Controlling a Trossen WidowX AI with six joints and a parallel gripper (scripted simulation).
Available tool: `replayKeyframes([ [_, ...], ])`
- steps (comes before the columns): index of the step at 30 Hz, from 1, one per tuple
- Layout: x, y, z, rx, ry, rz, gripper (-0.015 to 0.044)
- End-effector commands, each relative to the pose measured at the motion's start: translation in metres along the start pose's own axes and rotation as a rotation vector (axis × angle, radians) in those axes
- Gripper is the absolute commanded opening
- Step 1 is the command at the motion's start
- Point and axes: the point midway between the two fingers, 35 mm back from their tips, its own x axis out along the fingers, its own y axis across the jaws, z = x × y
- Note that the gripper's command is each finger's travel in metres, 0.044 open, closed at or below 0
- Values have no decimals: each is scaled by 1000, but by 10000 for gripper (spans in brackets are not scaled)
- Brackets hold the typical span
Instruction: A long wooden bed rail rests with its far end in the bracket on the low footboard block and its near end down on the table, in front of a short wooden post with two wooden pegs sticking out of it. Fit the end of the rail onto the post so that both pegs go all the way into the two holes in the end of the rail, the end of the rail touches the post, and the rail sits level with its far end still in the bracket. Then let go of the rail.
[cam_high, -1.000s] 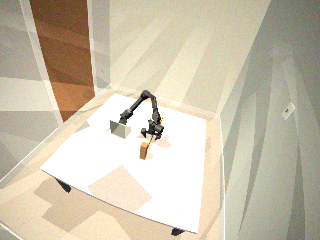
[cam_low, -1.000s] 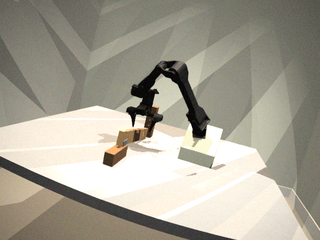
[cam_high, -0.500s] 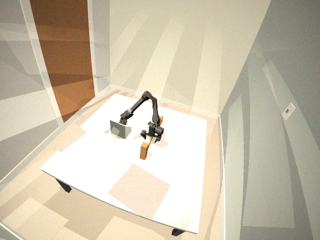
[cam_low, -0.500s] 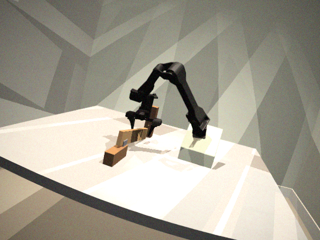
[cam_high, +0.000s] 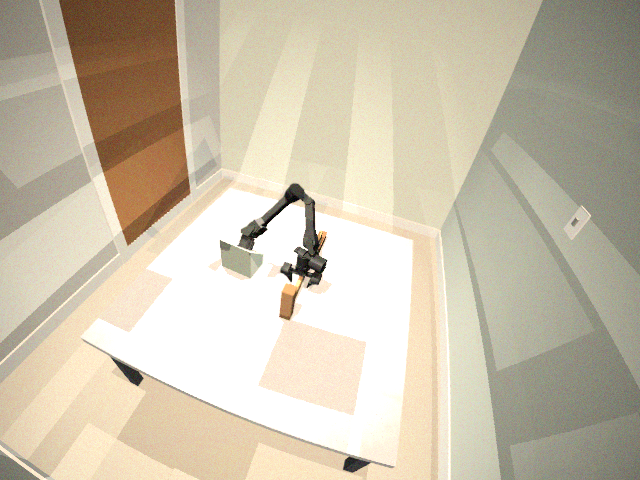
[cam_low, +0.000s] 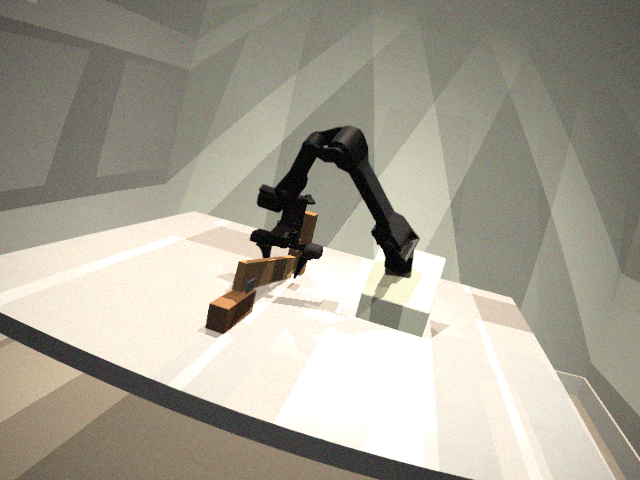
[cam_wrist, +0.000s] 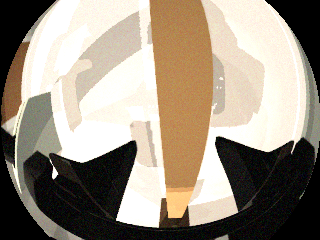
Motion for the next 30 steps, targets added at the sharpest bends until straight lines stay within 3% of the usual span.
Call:
replayKeyframes([
  [1,1,1,0,5,-4,1,309],
  [10,1,1,0,5,-4,1,72],
  [18,1,1,0,5,-4,1,0],
  [30,0,1,0,5,-4,1,0],
])
